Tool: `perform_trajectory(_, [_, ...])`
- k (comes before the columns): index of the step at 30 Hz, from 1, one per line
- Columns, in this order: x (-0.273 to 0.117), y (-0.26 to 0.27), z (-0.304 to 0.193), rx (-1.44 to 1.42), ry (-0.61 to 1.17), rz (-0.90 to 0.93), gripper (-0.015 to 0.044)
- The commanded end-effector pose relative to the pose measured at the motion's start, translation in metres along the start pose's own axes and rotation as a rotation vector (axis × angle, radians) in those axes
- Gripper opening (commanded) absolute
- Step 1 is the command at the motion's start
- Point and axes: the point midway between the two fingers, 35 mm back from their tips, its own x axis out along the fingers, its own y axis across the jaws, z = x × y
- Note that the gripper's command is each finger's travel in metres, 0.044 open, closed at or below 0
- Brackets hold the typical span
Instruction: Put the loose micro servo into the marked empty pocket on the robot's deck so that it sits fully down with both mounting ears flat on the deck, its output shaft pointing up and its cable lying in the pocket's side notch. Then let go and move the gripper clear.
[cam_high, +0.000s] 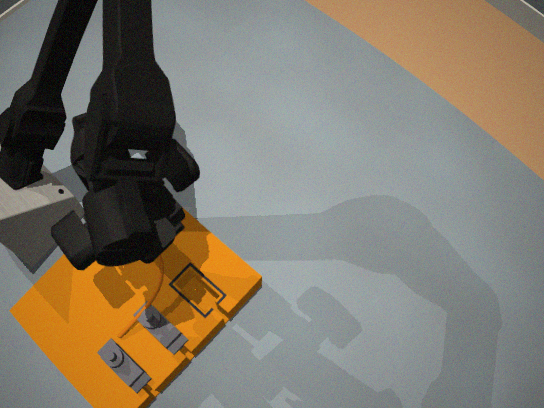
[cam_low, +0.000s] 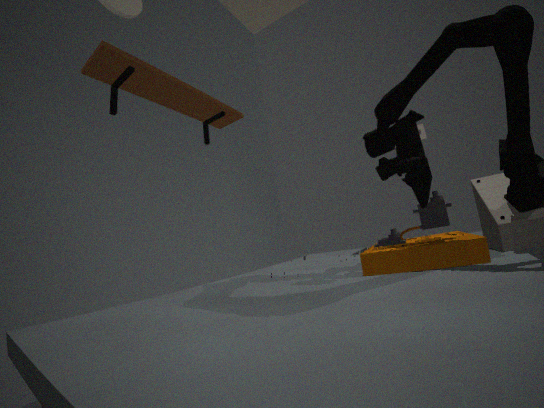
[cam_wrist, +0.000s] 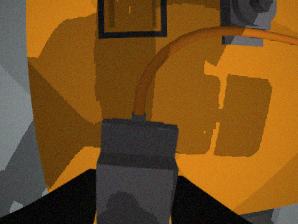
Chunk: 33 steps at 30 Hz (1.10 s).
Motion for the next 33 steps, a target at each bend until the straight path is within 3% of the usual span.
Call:
perform_trajectory(1, [0.0,0.001,0.0,-0.107,-0.002,0.003,0.0])
perform_trajectory(9, [-0.001,0.002,0.006,-0.113,-0.002,0.003,0.0])
perform_trajectory(33, [-0.002,0.013,0.1,-0.117,-0.007,0.003,0.0])
